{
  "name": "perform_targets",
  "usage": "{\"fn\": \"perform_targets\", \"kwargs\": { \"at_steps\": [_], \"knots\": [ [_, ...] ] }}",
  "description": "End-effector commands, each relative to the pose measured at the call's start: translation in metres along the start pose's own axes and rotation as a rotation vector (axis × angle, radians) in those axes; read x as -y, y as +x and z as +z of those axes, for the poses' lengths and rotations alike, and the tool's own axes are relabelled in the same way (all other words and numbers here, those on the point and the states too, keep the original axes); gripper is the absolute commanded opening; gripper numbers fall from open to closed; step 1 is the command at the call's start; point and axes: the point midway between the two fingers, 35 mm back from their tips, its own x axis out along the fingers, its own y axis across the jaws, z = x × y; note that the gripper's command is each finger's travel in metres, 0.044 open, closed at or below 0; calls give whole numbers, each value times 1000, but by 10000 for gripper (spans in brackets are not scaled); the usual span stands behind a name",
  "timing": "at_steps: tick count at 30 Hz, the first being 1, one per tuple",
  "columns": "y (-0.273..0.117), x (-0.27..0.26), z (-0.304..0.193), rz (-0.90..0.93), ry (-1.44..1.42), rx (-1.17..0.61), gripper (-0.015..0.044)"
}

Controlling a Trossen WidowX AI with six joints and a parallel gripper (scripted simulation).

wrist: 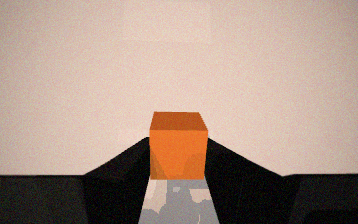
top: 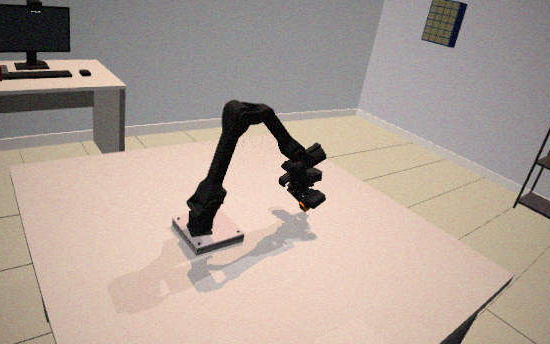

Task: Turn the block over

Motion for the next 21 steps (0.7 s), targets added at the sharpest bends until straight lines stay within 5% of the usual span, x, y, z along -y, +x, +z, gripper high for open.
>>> {"fn": "perform_targets", "kwargs": {
  "at_steps": [1,21],
  "knots": [
    [-5,0,0,2,-6,63,0],
    [23,0,0,4,-2,278,0]
  ]
}}
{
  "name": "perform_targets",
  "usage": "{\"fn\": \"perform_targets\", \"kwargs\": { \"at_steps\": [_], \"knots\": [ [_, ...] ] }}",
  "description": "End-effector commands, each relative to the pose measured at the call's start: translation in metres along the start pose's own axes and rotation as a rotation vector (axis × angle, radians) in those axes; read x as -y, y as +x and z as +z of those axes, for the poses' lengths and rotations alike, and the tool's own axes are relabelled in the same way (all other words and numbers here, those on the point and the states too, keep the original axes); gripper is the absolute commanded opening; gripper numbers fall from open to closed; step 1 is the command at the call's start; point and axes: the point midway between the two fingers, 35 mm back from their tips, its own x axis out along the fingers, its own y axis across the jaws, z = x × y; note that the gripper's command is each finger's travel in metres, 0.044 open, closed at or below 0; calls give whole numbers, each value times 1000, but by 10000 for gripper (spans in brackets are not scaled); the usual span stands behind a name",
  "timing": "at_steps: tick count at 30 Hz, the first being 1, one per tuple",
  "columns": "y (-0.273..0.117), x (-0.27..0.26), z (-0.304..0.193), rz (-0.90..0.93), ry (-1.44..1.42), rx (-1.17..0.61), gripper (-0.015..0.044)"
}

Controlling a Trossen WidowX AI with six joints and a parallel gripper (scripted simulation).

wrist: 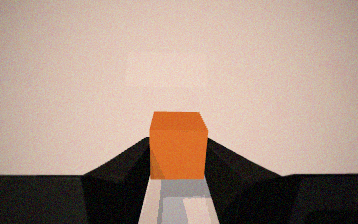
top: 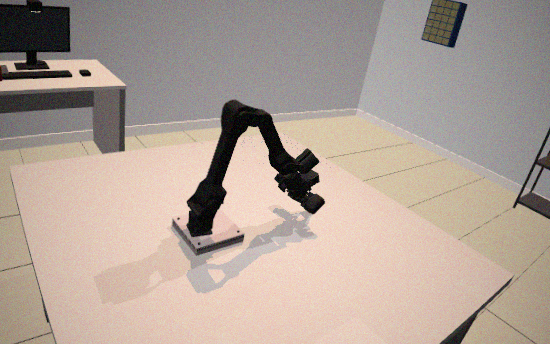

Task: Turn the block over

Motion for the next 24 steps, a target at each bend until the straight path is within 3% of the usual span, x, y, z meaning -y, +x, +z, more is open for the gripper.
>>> {"fn": "perform_targets", "kwargs": {
  "at_steps": [1,24],
  "knots": [
    [8,-1,-7,4,-1,56,0],
    [1,-1,-20,5,-5,353,0]
  ]
}}
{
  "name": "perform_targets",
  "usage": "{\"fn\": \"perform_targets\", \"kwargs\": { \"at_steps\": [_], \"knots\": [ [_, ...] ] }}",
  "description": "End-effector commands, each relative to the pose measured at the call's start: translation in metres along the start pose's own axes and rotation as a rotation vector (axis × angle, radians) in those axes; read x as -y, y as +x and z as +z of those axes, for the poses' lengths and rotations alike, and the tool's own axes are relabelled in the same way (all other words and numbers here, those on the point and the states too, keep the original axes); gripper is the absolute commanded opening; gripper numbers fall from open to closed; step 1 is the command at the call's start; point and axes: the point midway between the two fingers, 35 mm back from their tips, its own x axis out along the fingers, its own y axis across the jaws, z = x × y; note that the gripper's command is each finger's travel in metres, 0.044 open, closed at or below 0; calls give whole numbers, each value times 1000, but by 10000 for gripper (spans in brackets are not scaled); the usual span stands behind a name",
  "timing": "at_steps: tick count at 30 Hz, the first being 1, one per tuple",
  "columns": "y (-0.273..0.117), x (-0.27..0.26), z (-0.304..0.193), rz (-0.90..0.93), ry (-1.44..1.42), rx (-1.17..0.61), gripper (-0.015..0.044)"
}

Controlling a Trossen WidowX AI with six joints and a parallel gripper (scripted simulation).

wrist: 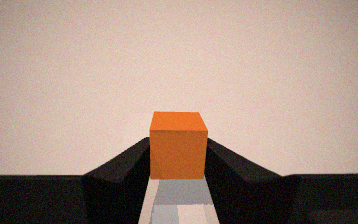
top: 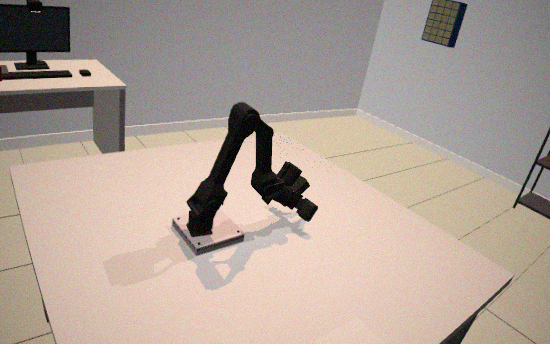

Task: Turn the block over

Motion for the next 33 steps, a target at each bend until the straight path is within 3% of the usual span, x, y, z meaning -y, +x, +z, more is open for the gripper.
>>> {"fn": "perform_targets", "kwargs": {
  "at_steps": [1,15,31,33],
  "knots": [
    [-1,-1,-3,4,4,25,0],
    [-1,-1,-3,3,4,33,0],
    [-1,-1,-3,3,4,33,420],
    [-1,-1,-3,3,4,33,440]
  ]
}}
